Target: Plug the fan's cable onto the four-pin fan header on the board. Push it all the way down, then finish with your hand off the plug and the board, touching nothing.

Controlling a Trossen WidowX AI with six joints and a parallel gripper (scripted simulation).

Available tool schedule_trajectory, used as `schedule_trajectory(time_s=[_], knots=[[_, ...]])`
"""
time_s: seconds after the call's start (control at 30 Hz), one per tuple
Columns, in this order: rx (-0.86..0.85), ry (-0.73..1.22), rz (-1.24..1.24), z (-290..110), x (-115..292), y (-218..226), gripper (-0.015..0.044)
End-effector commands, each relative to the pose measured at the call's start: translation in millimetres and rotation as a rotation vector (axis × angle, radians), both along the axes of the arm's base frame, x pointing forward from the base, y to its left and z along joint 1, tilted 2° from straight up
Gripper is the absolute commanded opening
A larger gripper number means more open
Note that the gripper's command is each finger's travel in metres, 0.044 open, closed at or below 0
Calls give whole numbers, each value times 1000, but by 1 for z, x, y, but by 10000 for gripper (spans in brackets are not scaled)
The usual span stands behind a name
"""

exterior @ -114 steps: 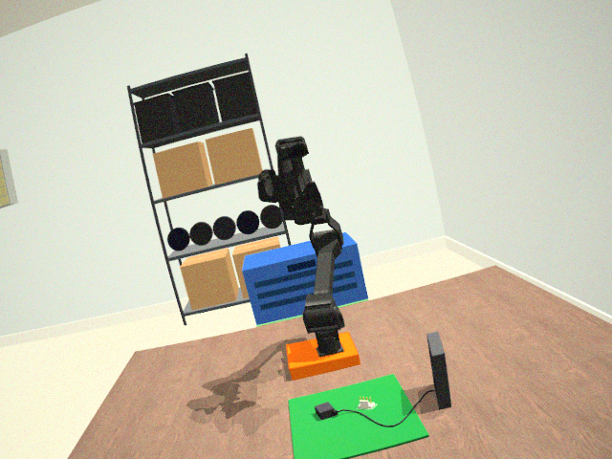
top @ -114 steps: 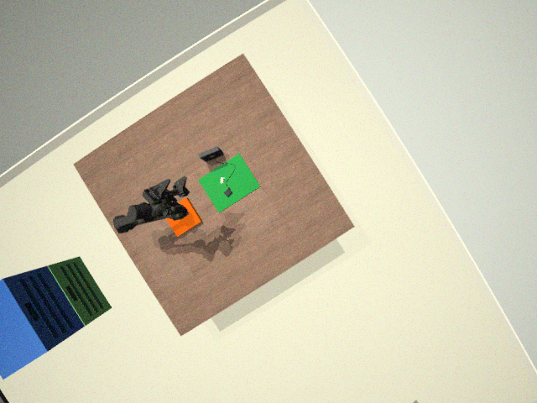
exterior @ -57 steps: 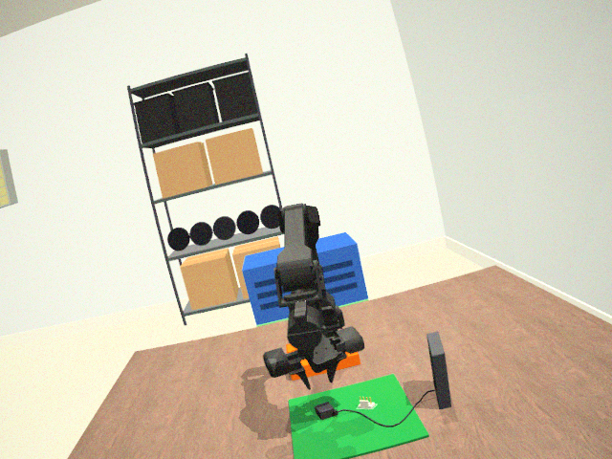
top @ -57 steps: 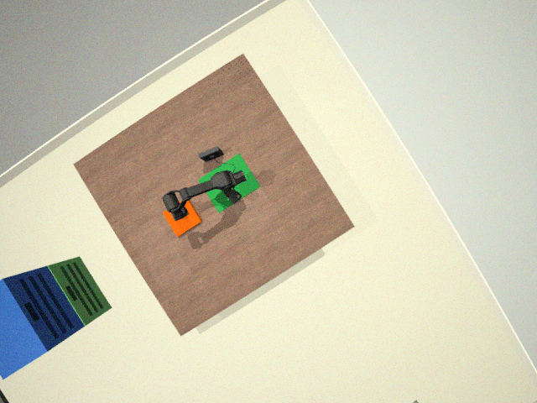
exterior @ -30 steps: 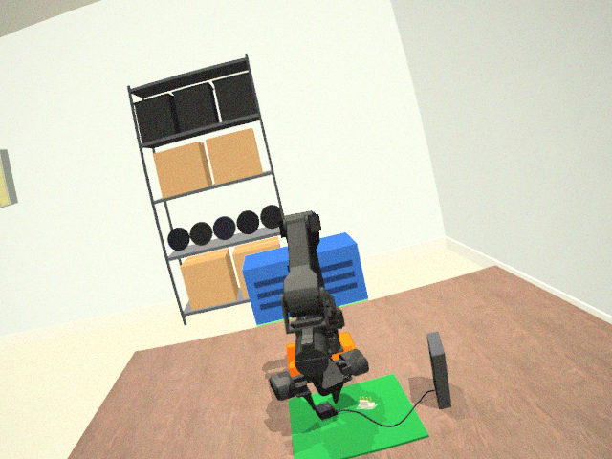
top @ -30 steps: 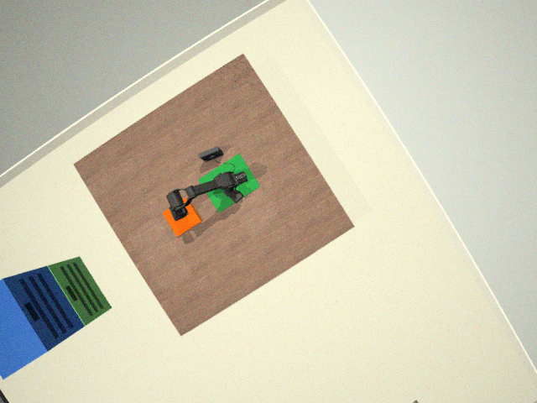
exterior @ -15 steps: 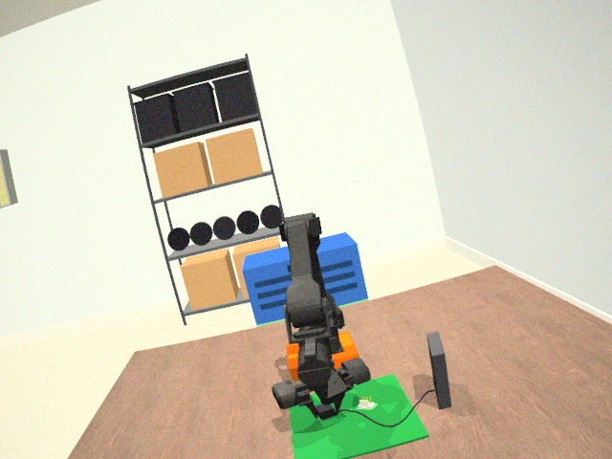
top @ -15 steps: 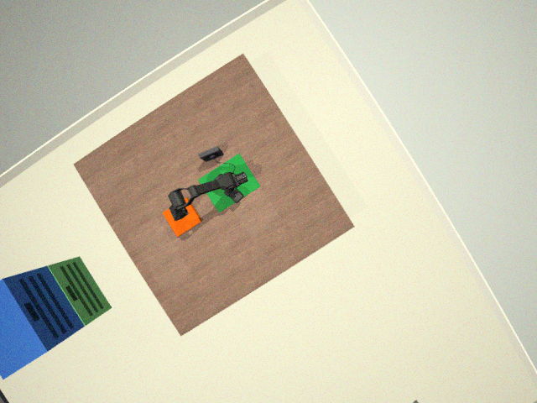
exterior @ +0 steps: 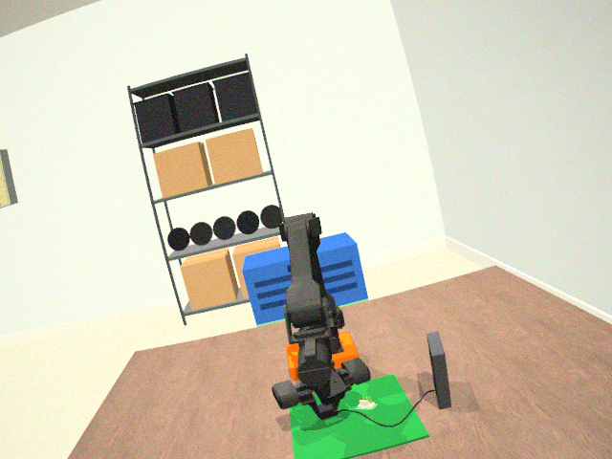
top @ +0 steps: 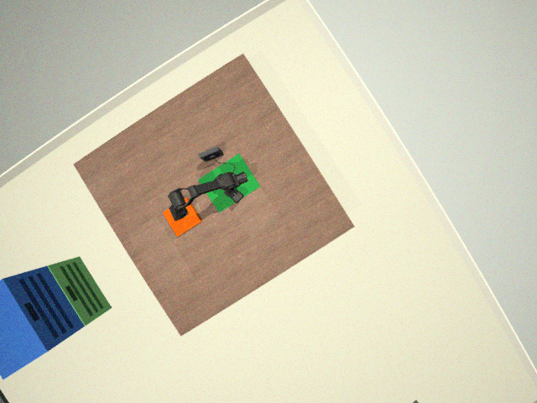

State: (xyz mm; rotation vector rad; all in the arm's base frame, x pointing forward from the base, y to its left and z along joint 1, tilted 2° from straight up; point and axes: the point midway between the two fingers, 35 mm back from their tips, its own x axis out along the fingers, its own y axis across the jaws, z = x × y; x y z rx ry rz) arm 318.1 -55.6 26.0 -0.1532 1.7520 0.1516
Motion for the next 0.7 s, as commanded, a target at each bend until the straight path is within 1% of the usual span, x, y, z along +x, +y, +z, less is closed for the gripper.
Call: schedule_trajectory(time_s=[0.0,0.67], knots=[[0,0,0,2,0,0,0],[-2,3,2,65,-4,-2,0]])
